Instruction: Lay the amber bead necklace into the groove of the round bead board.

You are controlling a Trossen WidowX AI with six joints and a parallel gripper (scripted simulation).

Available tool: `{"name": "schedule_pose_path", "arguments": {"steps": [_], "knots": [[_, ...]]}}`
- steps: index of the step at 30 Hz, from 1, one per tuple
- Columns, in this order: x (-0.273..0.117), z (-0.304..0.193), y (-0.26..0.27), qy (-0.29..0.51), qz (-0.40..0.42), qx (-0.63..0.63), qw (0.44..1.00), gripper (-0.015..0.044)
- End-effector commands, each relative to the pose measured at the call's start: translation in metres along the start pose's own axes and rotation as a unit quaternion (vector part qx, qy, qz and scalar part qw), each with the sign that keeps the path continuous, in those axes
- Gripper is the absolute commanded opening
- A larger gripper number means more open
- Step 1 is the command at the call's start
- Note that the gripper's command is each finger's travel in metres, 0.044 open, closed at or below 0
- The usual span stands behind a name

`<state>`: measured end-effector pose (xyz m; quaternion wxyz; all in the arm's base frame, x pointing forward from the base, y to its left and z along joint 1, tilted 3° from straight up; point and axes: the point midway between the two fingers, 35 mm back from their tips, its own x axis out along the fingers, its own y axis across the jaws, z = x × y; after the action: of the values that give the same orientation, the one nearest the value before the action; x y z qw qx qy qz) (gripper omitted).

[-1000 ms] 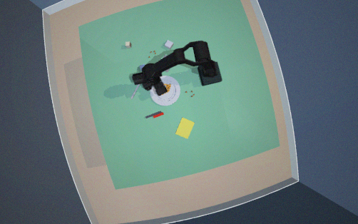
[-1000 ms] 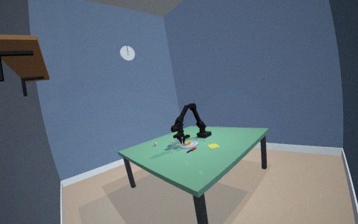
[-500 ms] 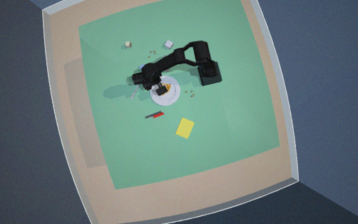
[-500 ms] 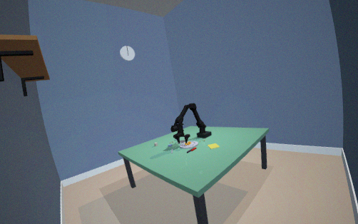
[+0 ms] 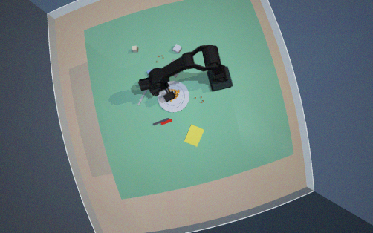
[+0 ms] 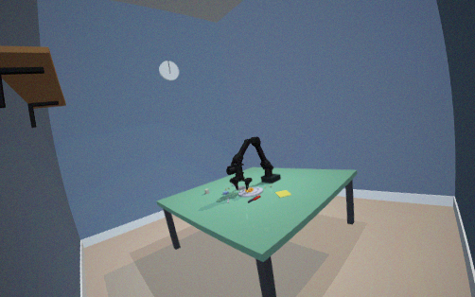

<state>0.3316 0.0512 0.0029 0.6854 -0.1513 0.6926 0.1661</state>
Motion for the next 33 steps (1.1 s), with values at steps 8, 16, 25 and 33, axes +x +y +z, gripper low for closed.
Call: {"name": "schedule_pose_path", "arguments": {"steps": [8,16,25,33], "knots": [[0.000,0.000,0.001,0.000,0.003,-0.003,1.000,0.0440],[-0.009,-0.005,0.006,0.000,0.003,-0.025,1.000,0.0361],[-0.025,-0.018,0.019,0.000,0.004,-0.078,0.997,0.0125],[-0.019,-0.015,0.018,-0.005,-0.001,-0.075,0.997,0.0120]]}}
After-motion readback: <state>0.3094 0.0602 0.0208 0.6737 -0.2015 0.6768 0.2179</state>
